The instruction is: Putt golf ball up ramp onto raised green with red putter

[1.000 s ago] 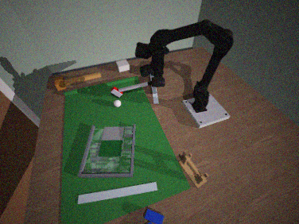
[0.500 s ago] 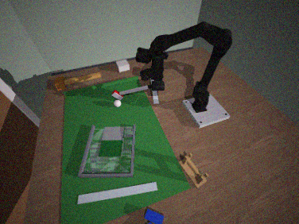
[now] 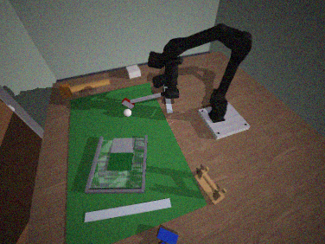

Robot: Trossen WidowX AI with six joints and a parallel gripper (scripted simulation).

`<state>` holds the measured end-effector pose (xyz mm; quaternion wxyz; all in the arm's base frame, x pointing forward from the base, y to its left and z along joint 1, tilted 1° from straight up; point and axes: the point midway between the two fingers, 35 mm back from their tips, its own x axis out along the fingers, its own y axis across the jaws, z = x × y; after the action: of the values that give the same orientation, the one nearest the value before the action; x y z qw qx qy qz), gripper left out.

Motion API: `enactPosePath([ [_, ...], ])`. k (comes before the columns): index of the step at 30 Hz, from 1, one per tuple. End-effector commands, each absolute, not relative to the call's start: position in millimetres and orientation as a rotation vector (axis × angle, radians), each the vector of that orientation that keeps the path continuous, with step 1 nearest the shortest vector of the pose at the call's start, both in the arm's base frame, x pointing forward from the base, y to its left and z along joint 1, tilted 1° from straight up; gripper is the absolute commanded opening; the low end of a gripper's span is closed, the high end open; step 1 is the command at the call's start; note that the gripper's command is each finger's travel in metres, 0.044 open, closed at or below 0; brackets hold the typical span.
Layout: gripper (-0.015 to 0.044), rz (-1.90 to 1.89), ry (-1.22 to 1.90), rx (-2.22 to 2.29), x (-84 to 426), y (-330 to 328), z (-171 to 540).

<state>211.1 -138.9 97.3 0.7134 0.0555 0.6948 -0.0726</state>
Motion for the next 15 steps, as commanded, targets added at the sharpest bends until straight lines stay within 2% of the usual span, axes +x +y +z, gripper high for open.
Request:
enactPosePath([
  [1,0.0,-0.164,1.538,0.122,210.7,-149.3,96.6],
  [11,0.0,-0.173,1.54,0.129,206.0,-162.9,95.7],
  [15,0.0,-0.169,1.539,0.13,219.2,-133.0,95.4],
])
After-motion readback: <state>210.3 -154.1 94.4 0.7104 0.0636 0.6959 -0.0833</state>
